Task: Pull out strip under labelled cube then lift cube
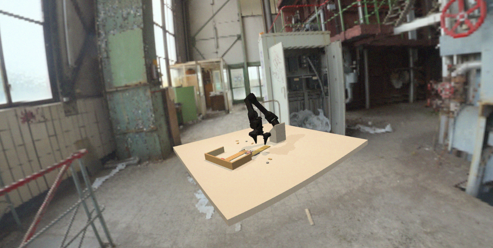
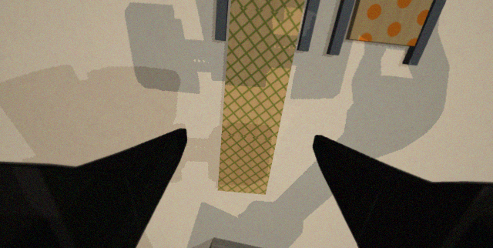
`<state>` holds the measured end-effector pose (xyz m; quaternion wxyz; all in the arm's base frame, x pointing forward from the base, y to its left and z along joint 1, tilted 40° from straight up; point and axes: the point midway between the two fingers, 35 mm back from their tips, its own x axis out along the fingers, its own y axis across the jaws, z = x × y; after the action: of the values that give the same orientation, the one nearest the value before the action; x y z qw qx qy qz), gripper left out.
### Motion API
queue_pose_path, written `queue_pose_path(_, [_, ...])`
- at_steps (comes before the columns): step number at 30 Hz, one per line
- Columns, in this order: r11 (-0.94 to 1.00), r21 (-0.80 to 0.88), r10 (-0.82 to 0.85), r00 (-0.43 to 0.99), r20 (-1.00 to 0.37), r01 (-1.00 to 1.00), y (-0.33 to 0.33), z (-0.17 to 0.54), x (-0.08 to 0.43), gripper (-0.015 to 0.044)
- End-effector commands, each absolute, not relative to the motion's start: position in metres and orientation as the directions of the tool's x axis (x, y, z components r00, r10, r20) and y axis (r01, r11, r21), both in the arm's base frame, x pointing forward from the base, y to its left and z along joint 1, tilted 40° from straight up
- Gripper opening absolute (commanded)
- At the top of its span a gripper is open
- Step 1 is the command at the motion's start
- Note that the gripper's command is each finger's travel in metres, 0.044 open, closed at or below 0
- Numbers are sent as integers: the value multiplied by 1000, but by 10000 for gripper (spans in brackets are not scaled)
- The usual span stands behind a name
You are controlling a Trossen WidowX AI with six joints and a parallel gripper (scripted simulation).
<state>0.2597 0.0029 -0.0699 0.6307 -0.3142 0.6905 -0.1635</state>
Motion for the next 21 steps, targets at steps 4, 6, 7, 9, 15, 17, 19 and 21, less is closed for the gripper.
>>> queue_pose_path(4, [746,-625,-643,-6,-766,-232,8,-71,285,440])
queue_pose_path(6, [746,-625,-643,-5,-766,-231,10,-71,292,440])
queue_pose_path(7, [746,-625,-643,-5,-766,-231,11,-71,295,440])
queue_pose_path(9, [746,-625,-643,-5,-766,-231,12,-71,302,440])
queue_pose_path(15, [746,-625,-643,-4,-766,-230,16,-71,322,440])
queue_pose_path(17, [746,-625,-643,-3,-766,-230,18,-71,329,440])
queue_pose_path(19, [746,-625,-643,-3,-766,-230,19,-71,336,440])
queue_pose_path(21, [746,-625,-642,-3,-766,-229,21,-71,342,440])
